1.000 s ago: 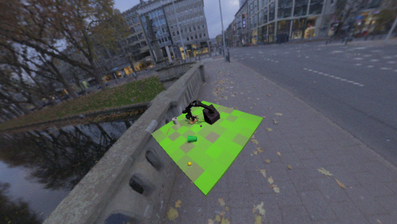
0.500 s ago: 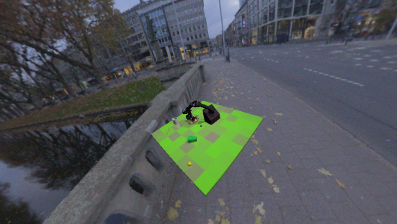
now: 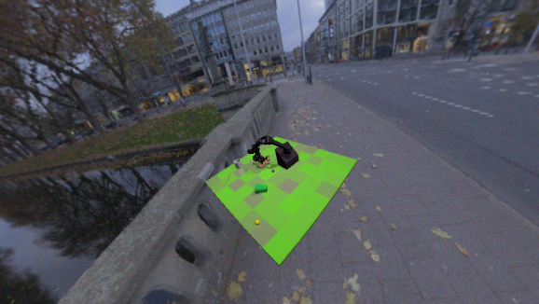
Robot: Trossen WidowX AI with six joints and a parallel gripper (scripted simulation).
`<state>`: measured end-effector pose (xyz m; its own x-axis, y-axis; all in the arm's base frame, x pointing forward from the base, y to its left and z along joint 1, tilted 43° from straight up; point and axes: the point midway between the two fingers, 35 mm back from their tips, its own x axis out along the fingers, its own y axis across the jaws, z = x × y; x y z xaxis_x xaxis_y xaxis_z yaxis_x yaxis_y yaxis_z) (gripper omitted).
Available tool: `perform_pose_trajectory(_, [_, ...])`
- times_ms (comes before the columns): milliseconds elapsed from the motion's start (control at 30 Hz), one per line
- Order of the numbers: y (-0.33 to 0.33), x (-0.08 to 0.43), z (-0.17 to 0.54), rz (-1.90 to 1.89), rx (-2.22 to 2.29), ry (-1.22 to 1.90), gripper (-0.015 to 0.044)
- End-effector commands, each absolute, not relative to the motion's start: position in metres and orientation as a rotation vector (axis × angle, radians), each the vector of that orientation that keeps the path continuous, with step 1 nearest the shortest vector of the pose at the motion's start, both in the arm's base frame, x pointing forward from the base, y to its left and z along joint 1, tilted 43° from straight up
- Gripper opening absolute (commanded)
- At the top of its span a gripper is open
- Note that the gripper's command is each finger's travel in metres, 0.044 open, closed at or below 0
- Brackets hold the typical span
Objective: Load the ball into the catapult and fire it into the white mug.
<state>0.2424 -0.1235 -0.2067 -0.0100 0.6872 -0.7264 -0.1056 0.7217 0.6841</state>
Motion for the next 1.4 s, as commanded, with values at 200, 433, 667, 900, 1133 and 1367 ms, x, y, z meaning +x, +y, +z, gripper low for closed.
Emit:
perform_pose_trajectory(200, [-0.152, 0.248, -0.184, 0.587, 0.544, 1.468, 0.0000])
perform_pose_trajectory(433, [-0.152, 0.249, -0.185, 0.410, 0.734, 1.549, 0.0000])
perform_pose_trajectory(667, [-0.154, 0.249, -0.188, 0.223, 0.921, 1.615, 0.0000])
perform_pose_trajectory(900, [-0.159, 0.248, -0.194, 0.027, 1.106, 1.665, 0.0000])
perform_pose_trajectory(1133, [-0.167, 0.243, -0.201, -0.076, 1.197, 1.684, 0.0000])
perform_pose_trajectory(1367, [-0.167, 0.243, -0.202, -0.076, 1.197, 1.684, 0.0000])
